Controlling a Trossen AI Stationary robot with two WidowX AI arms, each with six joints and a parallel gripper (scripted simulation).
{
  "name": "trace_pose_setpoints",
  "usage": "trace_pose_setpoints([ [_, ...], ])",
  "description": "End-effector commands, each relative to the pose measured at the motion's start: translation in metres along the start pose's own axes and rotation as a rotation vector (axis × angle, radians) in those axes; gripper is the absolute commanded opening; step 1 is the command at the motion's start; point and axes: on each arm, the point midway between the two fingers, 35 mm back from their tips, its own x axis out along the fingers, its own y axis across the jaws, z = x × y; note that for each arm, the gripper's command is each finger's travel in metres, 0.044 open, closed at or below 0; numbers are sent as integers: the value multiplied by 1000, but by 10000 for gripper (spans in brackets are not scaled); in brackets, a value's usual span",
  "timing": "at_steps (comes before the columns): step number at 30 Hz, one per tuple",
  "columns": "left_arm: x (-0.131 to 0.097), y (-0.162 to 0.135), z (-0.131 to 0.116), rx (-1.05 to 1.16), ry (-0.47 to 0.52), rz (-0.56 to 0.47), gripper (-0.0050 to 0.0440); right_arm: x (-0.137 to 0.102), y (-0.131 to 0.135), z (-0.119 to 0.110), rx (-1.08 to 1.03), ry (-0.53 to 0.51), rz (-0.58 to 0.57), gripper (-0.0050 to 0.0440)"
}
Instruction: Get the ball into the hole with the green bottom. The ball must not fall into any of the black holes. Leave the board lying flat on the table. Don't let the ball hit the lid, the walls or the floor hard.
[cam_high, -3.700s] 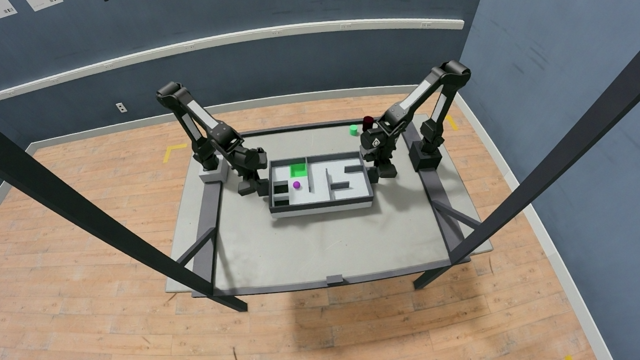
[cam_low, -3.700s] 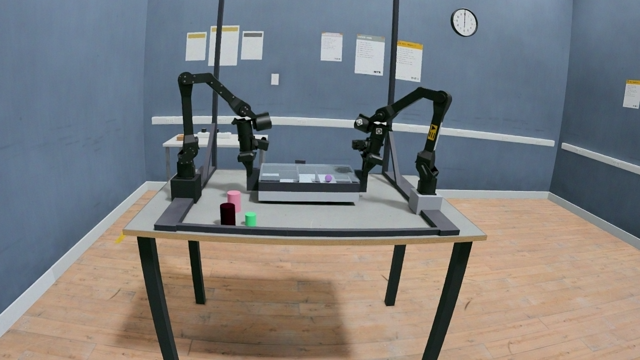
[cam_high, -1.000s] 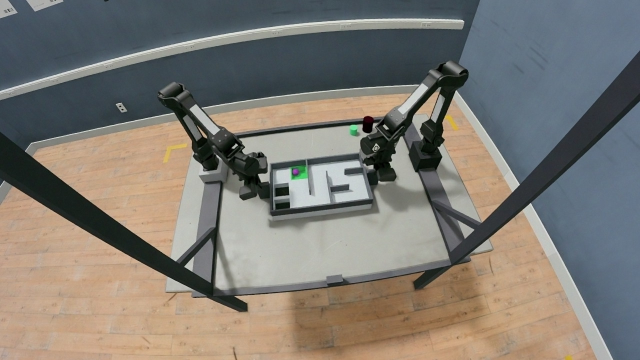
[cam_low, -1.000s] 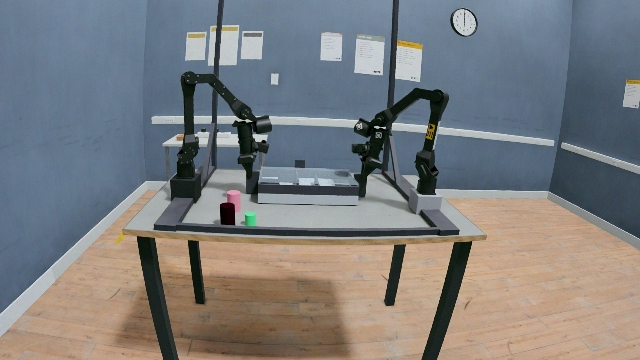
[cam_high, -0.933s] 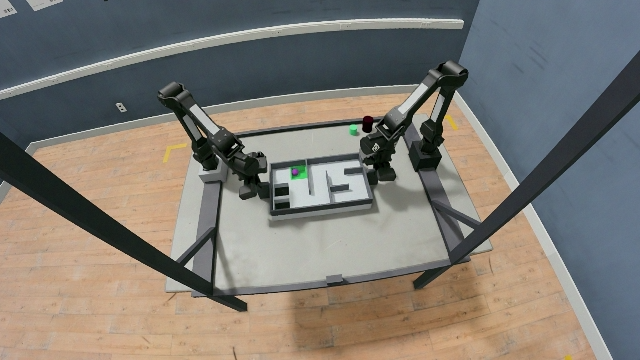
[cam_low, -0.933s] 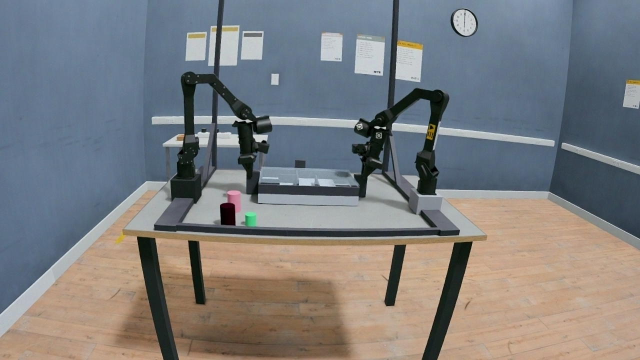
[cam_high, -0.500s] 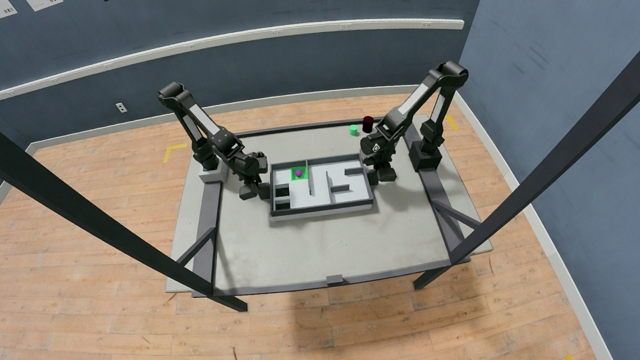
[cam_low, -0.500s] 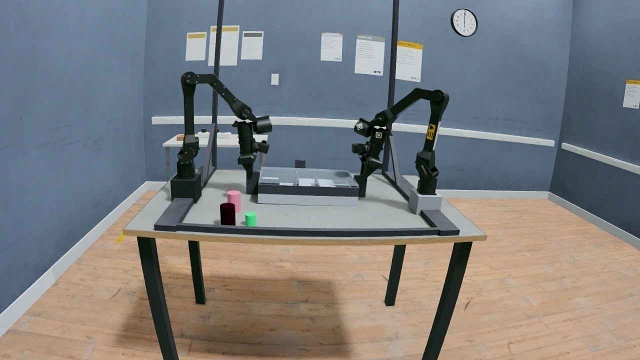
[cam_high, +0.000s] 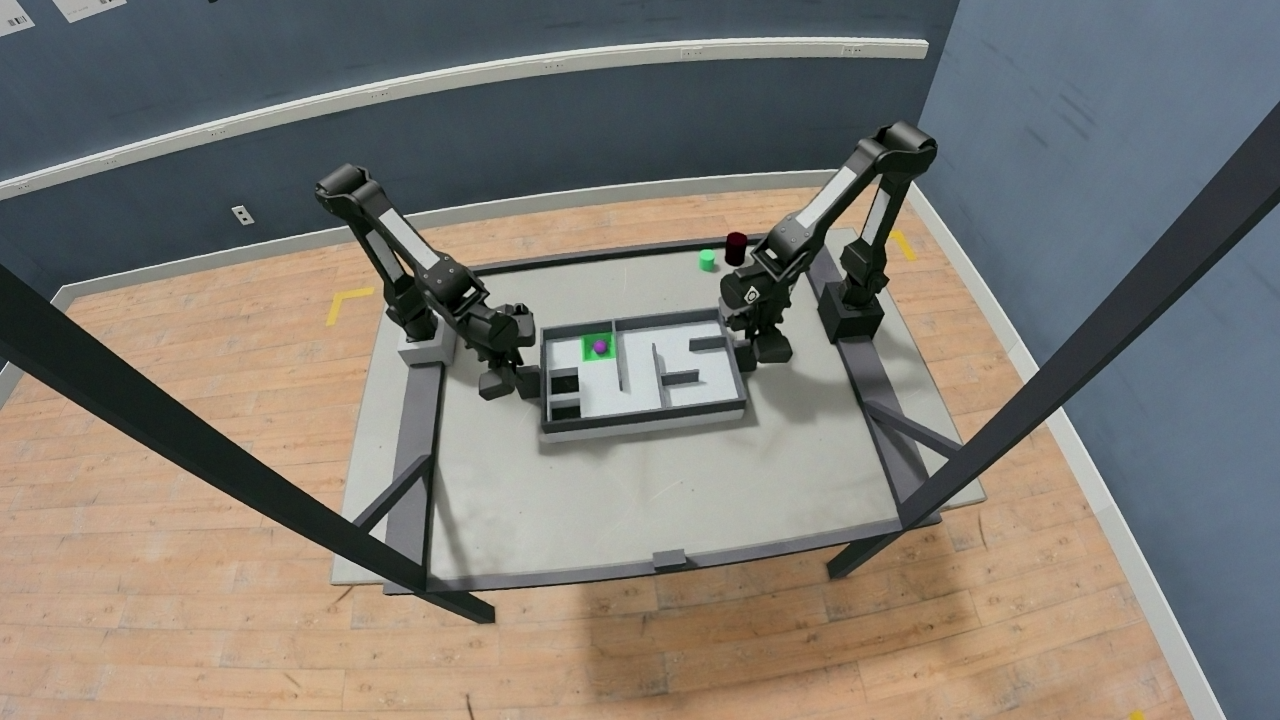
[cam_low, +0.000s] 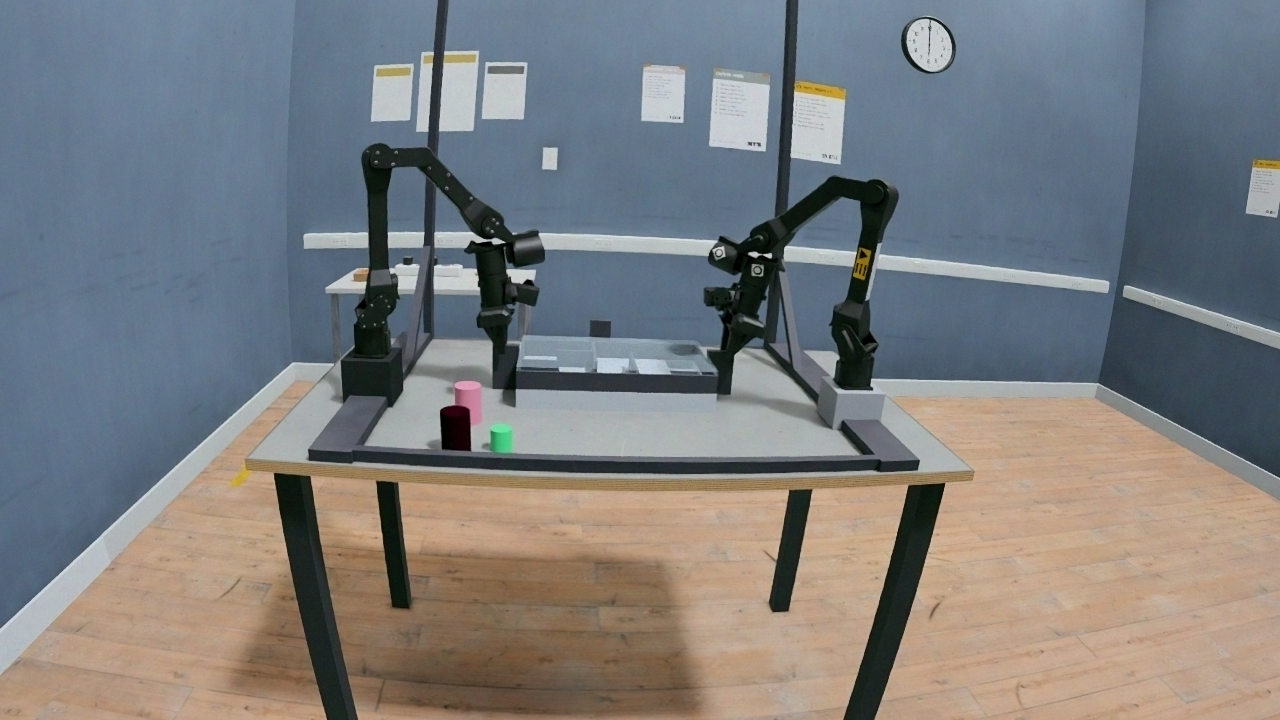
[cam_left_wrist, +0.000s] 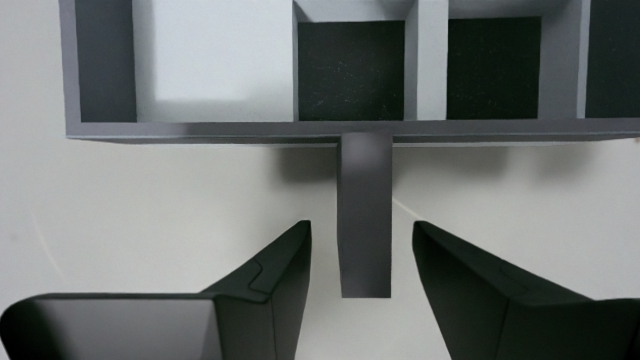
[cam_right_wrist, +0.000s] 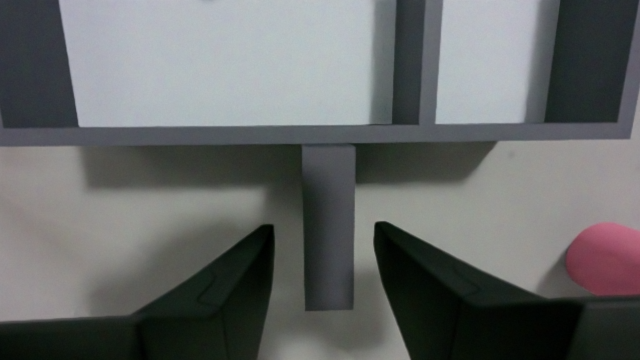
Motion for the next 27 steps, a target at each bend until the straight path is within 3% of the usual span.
trace_pose_setpoints([
  [1,-10,-7,11,-10,-42,-29,180,-7,3,5,-5,-29,10,180],
  [7,-14,-7,10,-10,-40,-27,180,-7,3,5,-5,-29,10,180],
  [27,-61,-5,9,-11,-39,-28,180,-7,3,5,-5,-29,10,180],
])
